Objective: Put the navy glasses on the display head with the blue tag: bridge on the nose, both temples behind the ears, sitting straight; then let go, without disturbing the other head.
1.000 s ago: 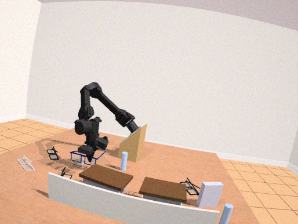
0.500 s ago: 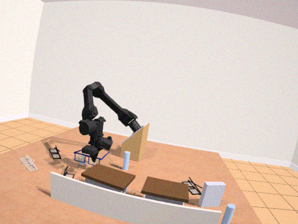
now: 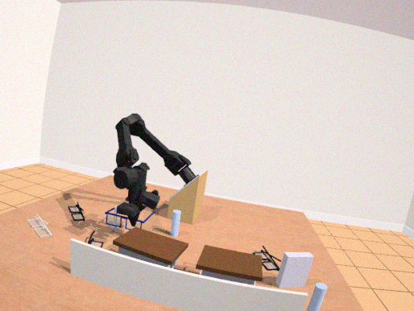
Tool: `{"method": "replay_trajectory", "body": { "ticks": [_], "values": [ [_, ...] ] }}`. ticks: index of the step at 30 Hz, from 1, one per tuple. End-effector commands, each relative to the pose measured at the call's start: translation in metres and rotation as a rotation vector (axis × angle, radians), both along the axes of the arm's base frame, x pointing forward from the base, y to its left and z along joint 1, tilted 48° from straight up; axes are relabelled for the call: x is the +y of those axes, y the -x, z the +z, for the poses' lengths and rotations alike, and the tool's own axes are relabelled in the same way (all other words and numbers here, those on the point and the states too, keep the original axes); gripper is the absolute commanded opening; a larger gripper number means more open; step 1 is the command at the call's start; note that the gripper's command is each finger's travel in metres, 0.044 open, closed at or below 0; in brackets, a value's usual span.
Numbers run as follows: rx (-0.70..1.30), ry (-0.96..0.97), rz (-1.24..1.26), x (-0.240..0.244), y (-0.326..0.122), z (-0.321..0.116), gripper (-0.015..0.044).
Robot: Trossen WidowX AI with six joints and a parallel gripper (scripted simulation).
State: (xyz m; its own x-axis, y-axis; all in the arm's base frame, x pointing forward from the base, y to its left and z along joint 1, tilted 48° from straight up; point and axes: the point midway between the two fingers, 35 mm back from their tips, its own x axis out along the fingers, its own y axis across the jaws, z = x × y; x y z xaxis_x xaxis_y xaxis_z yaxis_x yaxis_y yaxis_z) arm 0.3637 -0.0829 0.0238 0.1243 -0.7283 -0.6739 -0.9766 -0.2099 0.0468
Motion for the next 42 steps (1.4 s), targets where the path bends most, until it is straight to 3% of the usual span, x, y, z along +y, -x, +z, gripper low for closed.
{"method": "replay_trajectory", "body": {
  "ticks": [1,27,42],
  "values": [
    [0.0,0.002,-0.001,0.003,0.0,-0.003,0.0],
    [0.0,0.002,-0.001,-0.004,-0.002,0.006,0.0],
    [0.0,0.0,-0.001,0.037,0.005,0.048,0.0]
  ]
}}
